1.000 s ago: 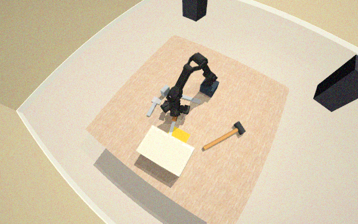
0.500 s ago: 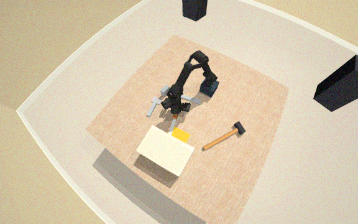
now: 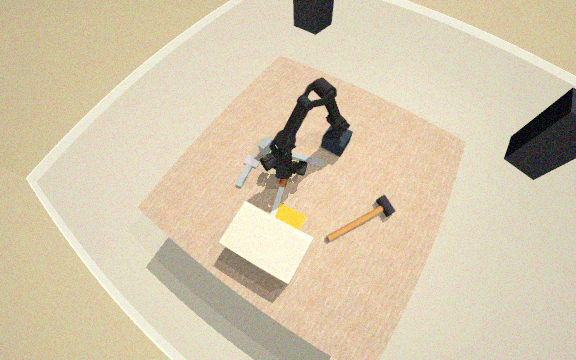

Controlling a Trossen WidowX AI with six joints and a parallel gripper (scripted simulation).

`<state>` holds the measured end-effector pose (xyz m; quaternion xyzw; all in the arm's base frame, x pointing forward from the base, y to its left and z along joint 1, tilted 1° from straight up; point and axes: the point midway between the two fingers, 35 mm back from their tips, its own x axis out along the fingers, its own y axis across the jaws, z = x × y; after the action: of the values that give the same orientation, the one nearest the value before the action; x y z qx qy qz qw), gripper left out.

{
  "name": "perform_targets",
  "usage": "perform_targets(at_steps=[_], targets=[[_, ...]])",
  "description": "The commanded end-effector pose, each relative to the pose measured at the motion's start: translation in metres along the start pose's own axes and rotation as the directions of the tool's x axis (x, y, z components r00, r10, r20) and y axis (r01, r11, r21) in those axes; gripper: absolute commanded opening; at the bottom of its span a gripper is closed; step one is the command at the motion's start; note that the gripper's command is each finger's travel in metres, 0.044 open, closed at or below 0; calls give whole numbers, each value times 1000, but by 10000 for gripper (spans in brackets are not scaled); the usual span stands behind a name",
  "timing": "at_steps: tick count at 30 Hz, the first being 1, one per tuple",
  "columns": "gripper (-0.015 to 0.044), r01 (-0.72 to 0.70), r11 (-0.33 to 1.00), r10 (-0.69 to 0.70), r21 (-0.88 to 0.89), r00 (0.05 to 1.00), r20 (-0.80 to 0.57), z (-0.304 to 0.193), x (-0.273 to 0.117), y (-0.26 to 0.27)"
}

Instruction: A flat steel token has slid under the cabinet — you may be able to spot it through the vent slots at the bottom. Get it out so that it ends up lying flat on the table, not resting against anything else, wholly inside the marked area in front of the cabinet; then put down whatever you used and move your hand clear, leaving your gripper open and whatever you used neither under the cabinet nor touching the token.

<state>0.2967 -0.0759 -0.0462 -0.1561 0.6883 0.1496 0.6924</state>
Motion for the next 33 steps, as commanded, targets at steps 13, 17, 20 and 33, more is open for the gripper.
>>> perform_targets(at_steps=[13,17,20,33], targets=[[0,-3,1000,3,-1,1000,-7,-28,1,-1],[0,-3,1000,3,-1,1000,-7,-34,1,-2],[0,-3,1000,3,-1,1000,-8,-39,1,-2],[0,0,1000,0,-2,1000,-4,-44,-1,-7]])
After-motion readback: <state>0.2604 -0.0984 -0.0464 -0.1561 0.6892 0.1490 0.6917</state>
